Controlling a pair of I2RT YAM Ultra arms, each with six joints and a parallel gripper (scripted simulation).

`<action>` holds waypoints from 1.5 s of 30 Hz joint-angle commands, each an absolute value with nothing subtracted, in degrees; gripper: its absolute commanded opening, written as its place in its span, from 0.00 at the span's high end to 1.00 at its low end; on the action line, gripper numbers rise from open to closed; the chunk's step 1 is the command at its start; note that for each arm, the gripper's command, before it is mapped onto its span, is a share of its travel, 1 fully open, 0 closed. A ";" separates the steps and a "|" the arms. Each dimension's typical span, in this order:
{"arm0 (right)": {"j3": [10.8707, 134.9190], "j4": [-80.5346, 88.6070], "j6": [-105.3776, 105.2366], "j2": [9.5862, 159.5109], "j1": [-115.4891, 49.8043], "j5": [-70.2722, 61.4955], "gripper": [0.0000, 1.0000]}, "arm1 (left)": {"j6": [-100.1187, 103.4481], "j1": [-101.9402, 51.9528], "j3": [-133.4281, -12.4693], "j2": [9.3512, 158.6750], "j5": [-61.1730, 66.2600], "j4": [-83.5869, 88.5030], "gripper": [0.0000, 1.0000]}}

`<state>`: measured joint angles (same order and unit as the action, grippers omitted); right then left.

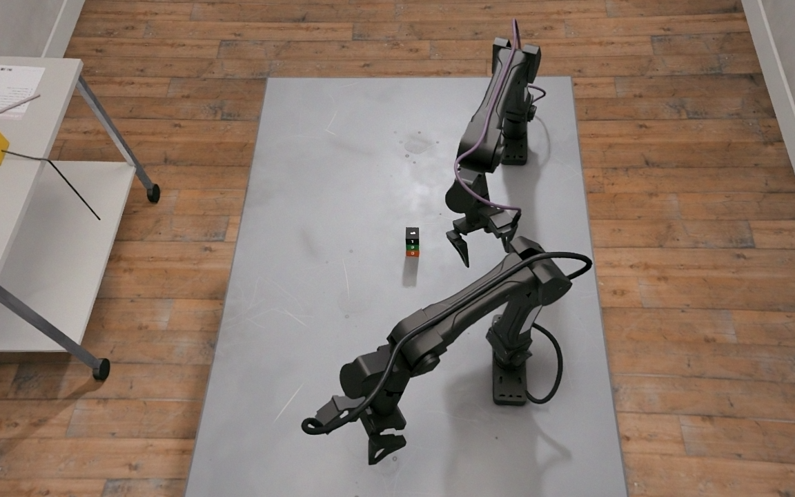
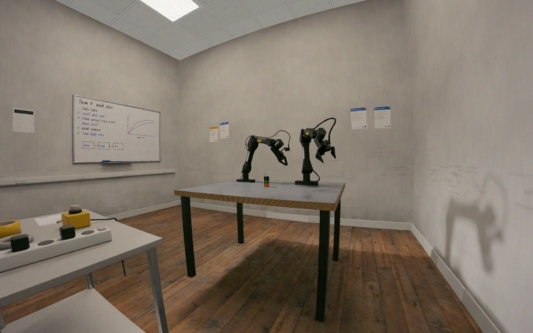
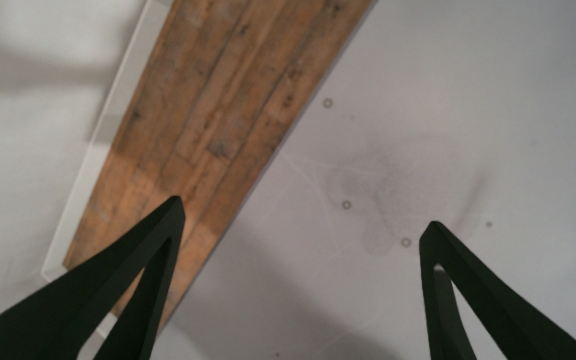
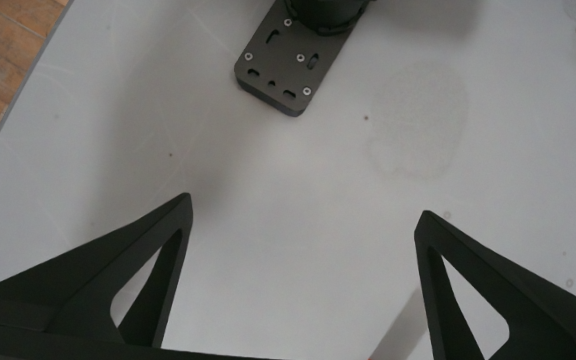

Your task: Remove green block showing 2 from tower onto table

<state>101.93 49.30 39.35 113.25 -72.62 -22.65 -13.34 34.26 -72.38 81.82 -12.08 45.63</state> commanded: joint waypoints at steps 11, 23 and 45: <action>102.79 48.95 39.30 112.13 -72.62 -23.43 0.00 | -13.24 34.27 -73.05 81.22 -12.19 45.68 0.00; 100.80 44.91 35.12 110.14 -69.81 -20.18 0.00 | -8.41 31.79 -74.53 79.73 -9.41 42.03 0.00; 82.43 50.91 16.04 71.36 -67.47 -10.48 0.00 | -14.60 -5.00 -84.09 66.98 4.79 37.24 0.00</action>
<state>84.36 48.77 19.92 75.96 -66.61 -12.16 -11.90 -1.50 -81.17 69.93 1.89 38.79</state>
